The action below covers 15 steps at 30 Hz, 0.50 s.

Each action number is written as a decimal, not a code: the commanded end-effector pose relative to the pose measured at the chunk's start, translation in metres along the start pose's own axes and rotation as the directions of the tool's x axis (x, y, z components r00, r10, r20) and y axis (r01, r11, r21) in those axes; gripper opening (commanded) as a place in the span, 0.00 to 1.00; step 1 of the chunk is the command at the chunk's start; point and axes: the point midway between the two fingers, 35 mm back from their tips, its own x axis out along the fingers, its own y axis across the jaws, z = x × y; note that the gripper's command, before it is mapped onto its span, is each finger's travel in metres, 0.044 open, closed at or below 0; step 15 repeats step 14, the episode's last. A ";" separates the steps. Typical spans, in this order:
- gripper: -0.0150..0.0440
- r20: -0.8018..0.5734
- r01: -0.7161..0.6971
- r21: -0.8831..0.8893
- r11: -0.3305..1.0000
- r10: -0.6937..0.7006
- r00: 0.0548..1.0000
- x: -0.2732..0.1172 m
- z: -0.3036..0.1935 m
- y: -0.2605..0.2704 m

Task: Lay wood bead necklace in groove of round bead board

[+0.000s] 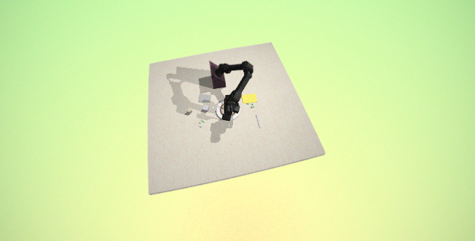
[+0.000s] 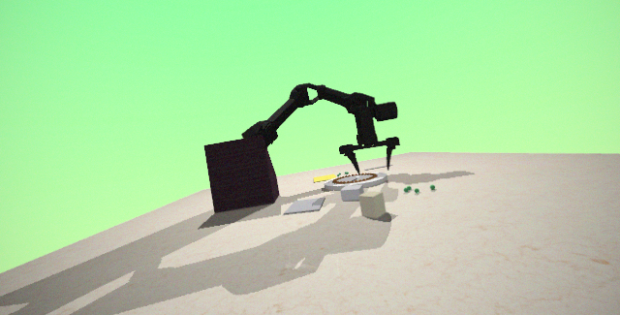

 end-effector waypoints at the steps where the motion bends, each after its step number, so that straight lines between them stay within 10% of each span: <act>1: 1.00 0.000 0.005 -0.003 1.000 -0.005 1.000 -0.022 0.000 -0.002; 15: 1.00 0.000 0.003 0.000 1.000 -0.003 1.000 -0.080 0.000 0.002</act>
